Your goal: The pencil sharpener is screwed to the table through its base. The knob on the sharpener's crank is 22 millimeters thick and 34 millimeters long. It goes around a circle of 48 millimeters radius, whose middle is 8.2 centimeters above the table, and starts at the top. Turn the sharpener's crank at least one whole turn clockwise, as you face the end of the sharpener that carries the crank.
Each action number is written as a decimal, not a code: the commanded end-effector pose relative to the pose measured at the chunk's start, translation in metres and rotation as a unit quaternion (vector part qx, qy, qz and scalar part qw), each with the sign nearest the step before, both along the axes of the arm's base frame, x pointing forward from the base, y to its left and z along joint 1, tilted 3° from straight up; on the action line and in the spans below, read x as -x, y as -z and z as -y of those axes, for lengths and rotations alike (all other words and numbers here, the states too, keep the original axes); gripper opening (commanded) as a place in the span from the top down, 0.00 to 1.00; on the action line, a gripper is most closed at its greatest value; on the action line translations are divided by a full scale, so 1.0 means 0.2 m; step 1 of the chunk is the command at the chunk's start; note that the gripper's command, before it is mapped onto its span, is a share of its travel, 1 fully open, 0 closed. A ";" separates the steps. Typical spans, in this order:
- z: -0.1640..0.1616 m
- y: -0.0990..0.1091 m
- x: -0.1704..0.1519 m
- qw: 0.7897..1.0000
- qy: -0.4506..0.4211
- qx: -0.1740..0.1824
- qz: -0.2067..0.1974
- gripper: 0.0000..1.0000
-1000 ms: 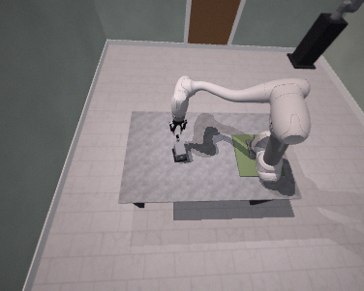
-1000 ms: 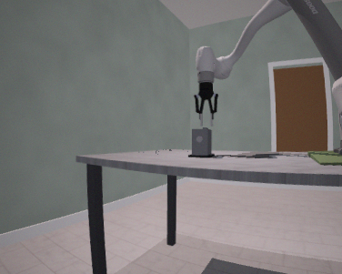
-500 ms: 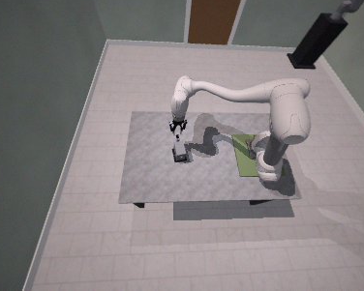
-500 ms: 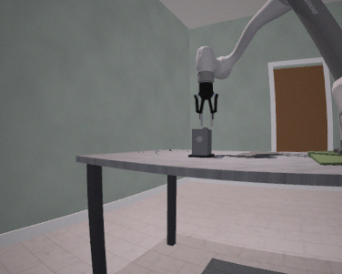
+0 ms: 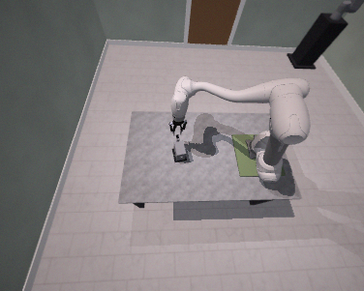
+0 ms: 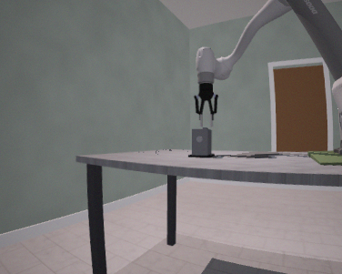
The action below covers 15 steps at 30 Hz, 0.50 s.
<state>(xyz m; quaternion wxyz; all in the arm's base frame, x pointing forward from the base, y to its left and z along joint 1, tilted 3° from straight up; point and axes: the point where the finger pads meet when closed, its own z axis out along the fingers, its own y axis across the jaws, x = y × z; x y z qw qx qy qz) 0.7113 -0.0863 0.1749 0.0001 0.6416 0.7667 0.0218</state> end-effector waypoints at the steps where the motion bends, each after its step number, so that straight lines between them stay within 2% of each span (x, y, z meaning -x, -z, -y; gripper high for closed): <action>1: 0.00 0.00 0.00 1.000 0.000 0.000 0.000 0.68; 15: 0.00 0.08 0.00 1.000 0.000 0.000 0.000 0.68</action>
